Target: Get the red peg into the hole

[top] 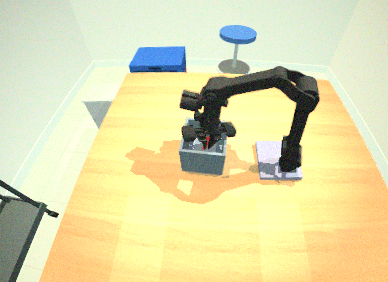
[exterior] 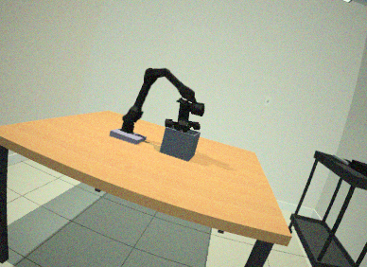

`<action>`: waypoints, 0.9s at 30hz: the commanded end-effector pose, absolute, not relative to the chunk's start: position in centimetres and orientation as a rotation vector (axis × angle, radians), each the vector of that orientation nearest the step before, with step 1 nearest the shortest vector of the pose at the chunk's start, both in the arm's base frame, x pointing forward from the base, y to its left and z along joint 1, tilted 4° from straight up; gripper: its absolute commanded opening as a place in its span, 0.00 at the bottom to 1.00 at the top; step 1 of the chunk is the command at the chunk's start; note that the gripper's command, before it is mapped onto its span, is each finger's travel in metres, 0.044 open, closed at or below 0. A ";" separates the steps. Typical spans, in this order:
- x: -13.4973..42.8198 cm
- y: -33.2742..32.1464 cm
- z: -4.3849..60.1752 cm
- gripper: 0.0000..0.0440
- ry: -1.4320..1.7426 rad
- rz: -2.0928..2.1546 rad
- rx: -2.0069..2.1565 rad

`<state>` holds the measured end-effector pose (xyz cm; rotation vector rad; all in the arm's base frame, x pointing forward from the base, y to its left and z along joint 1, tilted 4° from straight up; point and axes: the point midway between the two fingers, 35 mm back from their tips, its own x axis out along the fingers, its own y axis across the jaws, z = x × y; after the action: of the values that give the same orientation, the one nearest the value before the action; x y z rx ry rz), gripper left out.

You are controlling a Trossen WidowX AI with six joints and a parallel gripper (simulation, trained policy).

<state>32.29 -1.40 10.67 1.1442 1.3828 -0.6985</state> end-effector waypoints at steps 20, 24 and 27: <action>34.2 -1.8 11.7 0.33 1.454 -0.611 1.193; 34.8 -1.8 12.9 0.33 1.445 -0.572 1.218; 35.2 -1.9 13.8 0.34 1.436 -0.539 1.238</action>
<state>34.78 -1.87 13.14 1.2218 1.4365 -0.5675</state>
